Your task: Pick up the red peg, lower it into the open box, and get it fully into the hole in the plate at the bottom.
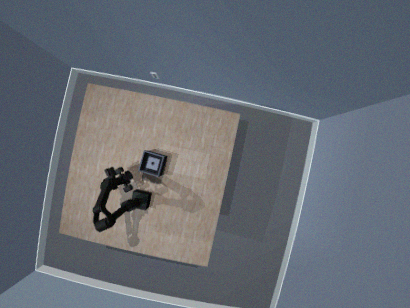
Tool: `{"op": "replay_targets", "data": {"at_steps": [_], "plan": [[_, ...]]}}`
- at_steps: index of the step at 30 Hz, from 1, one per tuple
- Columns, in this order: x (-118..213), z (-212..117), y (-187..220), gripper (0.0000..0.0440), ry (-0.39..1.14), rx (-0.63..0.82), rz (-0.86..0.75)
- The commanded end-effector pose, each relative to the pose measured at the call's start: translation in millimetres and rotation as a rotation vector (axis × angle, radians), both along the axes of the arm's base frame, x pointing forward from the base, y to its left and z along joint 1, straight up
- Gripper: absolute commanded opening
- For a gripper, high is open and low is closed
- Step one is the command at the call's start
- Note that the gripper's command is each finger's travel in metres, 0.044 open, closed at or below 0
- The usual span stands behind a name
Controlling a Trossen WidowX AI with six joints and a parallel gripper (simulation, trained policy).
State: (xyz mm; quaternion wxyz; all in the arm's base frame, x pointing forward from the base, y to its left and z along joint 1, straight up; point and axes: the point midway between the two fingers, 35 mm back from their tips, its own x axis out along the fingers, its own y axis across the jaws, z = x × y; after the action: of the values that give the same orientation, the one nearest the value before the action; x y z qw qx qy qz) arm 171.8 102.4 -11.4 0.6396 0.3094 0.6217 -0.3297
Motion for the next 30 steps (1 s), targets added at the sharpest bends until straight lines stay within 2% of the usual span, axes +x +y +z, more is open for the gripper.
{"op": "replay_targets", "data": {"at_steps": [1, 15, 30], "plan": [[5, 5, -4, 0.0000, -0.020, -0.014, 0.013], [26, 43, -24, 0.0000, -0.133, -0.100, 0.094], [61, 94, -48, 0.0000, -0.222, -0.176, 0.132]]}}
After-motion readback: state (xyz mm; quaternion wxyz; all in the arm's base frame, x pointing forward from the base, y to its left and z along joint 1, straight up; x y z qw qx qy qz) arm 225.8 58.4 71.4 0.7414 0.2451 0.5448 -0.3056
